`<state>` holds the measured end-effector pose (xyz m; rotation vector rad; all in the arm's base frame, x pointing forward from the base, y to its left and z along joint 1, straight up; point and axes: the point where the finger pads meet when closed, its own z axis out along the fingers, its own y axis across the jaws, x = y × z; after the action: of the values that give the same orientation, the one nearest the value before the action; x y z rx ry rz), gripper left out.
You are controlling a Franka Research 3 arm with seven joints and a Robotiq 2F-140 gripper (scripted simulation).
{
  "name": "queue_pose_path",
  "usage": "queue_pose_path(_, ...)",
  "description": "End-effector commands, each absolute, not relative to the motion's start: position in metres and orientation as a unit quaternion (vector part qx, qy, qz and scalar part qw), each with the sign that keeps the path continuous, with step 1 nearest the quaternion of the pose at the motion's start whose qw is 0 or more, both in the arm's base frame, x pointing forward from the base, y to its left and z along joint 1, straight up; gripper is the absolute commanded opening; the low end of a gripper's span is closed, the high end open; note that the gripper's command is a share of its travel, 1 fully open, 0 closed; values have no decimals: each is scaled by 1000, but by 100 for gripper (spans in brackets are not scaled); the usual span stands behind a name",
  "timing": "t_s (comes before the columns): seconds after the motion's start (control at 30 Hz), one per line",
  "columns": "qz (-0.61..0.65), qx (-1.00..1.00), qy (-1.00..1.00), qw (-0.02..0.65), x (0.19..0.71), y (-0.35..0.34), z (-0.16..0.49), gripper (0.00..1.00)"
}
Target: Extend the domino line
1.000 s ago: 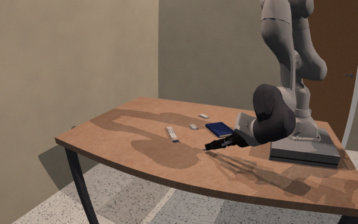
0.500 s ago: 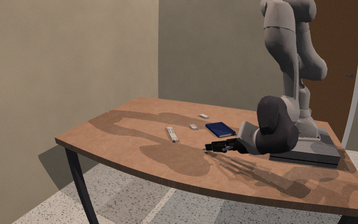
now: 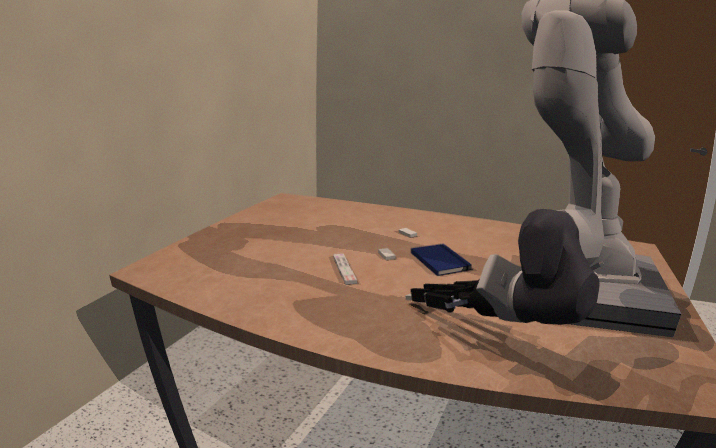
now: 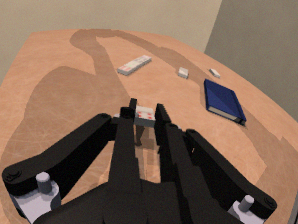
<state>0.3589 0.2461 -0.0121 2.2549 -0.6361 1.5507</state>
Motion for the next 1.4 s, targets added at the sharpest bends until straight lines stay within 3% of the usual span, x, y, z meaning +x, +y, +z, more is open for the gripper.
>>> queue_pose_path(0.0, 557, 780, -233, 164, 361, 243, -9, 22)
queue_pose_path(1.37, 578, 765, -228, 170, 359, 244, -12, 22)
